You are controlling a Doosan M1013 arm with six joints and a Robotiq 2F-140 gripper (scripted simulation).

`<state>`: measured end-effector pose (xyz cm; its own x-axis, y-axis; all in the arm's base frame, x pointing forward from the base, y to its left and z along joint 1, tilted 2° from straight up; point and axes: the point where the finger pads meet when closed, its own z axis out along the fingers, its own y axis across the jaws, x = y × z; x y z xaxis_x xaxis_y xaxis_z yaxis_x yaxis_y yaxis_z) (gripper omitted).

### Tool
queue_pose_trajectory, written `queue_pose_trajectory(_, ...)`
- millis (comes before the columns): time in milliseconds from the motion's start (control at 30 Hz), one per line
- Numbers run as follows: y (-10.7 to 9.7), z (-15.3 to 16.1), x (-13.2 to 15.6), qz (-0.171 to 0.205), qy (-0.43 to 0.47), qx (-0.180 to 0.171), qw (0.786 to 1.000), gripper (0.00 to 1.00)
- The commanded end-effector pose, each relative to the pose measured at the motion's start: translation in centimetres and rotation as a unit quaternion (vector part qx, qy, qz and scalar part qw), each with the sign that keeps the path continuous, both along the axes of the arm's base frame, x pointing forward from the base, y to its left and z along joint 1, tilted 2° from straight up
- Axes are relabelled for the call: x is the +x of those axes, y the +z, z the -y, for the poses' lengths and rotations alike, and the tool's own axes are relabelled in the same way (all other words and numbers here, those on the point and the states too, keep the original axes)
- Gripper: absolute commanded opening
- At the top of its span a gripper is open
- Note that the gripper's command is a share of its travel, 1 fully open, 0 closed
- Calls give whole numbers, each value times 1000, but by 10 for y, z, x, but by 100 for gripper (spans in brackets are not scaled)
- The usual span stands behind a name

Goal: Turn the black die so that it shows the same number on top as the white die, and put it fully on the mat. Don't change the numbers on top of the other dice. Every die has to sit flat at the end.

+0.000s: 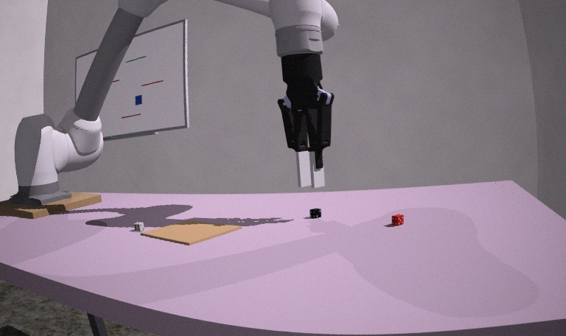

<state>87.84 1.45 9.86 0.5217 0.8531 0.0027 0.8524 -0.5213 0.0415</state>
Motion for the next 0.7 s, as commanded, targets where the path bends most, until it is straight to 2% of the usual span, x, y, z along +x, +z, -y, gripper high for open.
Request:
queue_pose_trajectory(0,-4,0,0,0,0,0,1000,27)
queue_pose_trajectory(667,-30,1,1,0,0,0,1000,27)
